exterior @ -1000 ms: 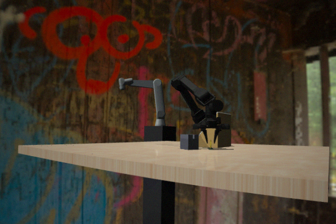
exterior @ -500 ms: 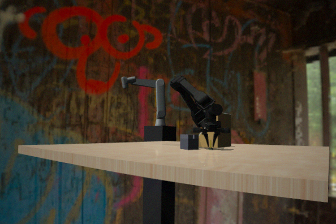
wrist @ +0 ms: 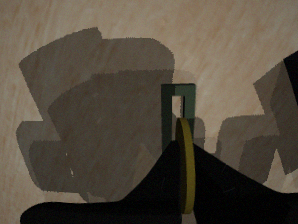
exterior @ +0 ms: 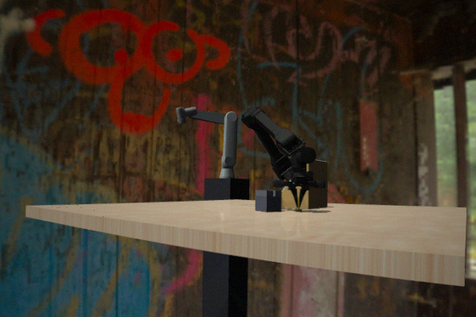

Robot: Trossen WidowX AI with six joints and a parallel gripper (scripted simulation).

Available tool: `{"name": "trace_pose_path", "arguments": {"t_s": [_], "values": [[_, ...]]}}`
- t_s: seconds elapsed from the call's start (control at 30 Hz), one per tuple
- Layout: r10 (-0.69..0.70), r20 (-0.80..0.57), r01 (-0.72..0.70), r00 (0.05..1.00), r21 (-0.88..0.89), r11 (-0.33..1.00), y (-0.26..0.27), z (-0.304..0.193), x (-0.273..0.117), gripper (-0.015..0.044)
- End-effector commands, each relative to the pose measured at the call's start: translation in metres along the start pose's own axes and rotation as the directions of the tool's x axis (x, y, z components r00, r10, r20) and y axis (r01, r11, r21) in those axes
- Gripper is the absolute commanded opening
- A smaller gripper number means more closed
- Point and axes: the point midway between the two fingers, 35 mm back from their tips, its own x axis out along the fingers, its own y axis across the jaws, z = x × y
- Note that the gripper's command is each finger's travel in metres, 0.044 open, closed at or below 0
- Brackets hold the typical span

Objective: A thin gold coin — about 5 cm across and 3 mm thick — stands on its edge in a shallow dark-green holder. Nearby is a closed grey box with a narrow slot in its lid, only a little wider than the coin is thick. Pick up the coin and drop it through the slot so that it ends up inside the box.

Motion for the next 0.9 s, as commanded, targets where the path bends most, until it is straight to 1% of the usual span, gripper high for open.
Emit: {"name": "trace_pose_path", "arguments": {"t_s": [0.0, 0.87], "values": [[0.004, 0.005, -0.004, 1.000, 0.006, 1.000, 0.000, 0.003, -0.007, 0.0000], [0.008, 0.007, -0.008, 1.000, 0.005, 1.000, 0.001, 0.004, -0.071, 0.0000]]}}
